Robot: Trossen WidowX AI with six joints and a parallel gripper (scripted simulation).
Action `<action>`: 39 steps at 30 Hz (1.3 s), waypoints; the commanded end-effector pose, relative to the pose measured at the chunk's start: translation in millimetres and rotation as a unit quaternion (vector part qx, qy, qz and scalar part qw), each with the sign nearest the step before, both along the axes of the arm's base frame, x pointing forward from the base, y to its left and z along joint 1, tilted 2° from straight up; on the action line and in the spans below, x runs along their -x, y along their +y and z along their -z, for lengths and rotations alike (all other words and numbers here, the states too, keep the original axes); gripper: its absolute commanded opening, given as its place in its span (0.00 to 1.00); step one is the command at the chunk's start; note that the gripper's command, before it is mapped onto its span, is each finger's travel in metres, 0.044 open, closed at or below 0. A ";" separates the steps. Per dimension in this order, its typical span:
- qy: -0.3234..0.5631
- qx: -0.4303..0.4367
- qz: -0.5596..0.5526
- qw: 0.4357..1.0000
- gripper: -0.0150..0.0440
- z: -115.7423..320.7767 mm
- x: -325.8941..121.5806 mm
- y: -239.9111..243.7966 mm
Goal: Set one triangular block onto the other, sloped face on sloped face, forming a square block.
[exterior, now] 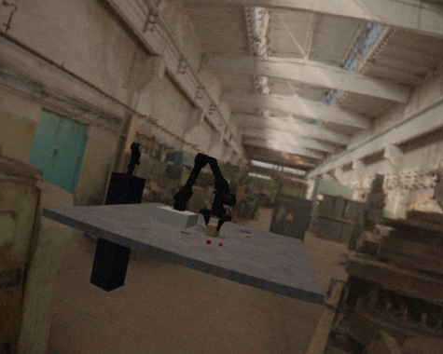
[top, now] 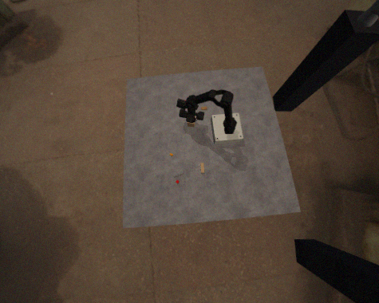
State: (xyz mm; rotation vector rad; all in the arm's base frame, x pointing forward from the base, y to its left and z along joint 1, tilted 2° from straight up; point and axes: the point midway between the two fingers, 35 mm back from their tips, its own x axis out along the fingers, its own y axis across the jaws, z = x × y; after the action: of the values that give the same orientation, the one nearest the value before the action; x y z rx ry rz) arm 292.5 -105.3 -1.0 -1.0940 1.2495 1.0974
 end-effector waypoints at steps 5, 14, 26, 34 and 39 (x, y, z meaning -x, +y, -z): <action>-0.001 0.000 0.000 1.000 1.00 -0.1 -0.3 -0.1; -0.001 0.000 0.000 1.000 1.00 -52.6 -4.8 -3.1; -0.010 0.004 0.002 1.000 1.00 -105.1 -3.6 -3.7; -0.010 0.004 0.002 1.000 1.00 -105.1 -3.6 -3.7; -0.010 0.004 0.002 1.000 1.00 -105.1 -3.6 -3.7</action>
State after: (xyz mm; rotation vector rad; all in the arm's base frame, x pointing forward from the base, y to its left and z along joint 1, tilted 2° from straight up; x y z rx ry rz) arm 295.3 -108.7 103.9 -1.1028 1.2421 1.0803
